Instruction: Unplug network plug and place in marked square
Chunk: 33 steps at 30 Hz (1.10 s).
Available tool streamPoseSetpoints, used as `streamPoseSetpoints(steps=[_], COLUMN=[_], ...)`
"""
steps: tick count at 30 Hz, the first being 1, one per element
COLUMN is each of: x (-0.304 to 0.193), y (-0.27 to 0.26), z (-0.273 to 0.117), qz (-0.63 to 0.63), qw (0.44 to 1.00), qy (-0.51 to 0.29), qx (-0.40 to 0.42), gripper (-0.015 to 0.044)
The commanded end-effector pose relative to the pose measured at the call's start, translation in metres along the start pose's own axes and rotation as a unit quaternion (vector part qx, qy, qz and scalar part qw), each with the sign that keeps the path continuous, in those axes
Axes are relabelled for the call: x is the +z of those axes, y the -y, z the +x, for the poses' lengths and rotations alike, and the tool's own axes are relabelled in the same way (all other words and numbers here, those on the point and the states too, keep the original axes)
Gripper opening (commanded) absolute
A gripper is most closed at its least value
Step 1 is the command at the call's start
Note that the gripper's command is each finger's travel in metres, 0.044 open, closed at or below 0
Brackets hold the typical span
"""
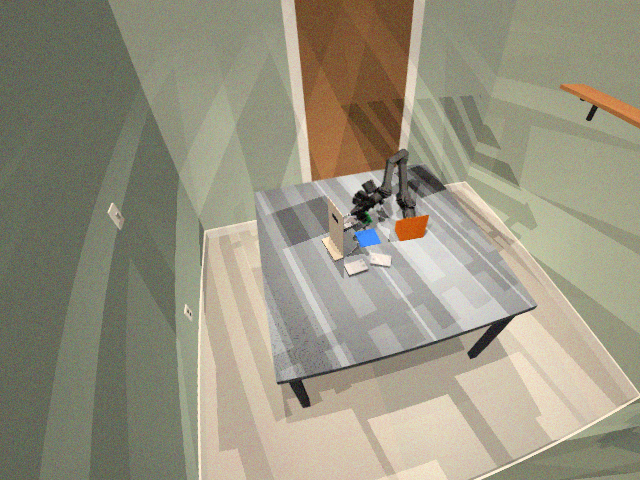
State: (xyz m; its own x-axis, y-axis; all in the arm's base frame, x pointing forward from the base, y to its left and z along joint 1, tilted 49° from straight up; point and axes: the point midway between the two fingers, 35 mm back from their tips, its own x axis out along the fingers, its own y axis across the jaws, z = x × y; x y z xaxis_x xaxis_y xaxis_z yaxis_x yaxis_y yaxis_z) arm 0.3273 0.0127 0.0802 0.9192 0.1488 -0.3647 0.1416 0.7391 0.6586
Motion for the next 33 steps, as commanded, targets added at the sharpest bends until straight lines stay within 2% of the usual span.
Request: streamPoseSetpoints(steps=[1,28,33], x=[0.0,0.001,-0.001], y=[0.0,-0.059,-0.057], z=[-0.003,-0.022,-0.022], qz=[0.002,0.003,0.01], qw=[1.0,1.0,1.0], qy=[0.002,0.001,0.001], qx=[-0.001,-0.001,-0.011], gripper=[0.0,0.0,0.0])
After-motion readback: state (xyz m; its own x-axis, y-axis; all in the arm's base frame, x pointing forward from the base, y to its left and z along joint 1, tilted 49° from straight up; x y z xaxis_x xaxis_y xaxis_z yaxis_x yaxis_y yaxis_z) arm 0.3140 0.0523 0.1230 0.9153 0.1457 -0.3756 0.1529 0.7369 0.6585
